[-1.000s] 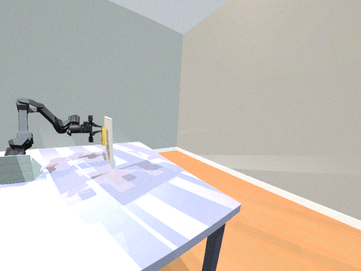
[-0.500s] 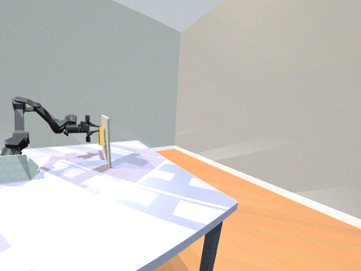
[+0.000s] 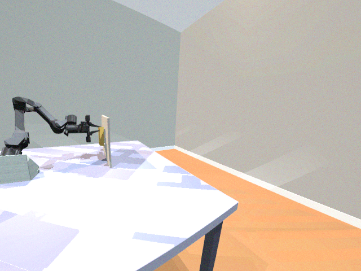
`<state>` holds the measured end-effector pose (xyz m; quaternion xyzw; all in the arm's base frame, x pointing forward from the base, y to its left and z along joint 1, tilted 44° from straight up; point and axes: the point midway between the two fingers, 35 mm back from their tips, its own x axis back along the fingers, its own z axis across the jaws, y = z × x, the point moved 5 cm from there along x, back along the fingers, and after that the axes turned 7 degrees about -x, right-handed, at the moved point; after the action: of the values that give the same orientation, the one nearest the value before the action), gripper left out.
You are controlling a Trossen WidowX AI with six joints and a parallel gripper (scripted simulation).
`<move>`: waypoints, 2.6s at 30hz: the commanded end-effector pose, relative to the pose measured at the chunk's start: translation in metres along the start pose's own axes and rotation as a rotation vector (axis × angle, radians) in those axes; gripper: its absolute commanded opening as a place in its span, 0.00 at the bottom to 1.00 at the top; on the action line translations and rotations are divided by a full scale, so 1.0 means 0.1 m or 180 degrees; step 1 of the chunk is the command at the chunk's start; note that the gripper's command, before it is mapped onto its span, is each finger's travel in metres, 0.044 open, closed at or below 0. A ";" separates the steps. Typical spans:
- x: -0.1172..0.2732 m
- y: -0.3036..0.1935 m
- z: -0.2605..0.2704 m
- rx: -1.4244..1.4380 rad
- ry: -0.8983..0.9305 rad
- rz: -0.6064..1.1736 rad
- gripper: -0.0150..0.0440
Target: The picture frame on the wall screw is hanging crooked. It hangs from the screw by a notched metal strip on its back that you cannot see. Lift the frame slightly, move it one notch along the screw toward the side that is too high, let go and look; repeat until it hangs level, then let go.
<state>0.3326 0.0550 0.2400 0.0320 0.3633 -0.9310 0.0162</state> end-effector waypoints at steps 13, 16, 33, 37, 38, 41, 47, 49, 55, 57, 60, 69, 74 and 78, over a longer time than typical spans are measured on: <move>0.00 0.00 -0.01 -0.0217 0.0001 0.0004 0.25; 0.00 0.00 -0.01 -0.0217 0.0001 0.0004 0.25; 0.00 0.01 -0.01 -0.0430 -0.0001 0.0000 0.34; 0.00 0.01 -0.01 -0.0430 -0.0001 0.0000 0.52; 0.00 0.01 -0.01 -0.0430 -0.0001 0.0000 0.57; 0.00 0.01 -0.01 -0.0430 -0.0001 0.0000 0.69; 0.14 -0.03 -0.01 -0.0376 0.0005 -0.0001 0.69; 0.33 -0.06 -0.01 -0.0300 0.0013 -0.0004 0.69; 0.88 -0.03 -0.05 -0.0075 0.0035 -0.0016 0.69; 0.99 0.00 -0.07 -0.0028 0.0039 -0.0019 0.69; 0.94 -0.04 -0.05 -0.0069 0.0034 0.0009 0.69; 1.56 -0.29 0.11 0.0503 0.0039 0.0005 0.69; 1.89 -0.21 0.24 0.0819 0.0028 -0.0030 0.69; 1.93 -0.19 0.26 0.0862 0.0024 -0.0035 0.69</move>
<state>0.1412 0.0538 0.2584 0.0368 0.2456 -0.9686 0.0102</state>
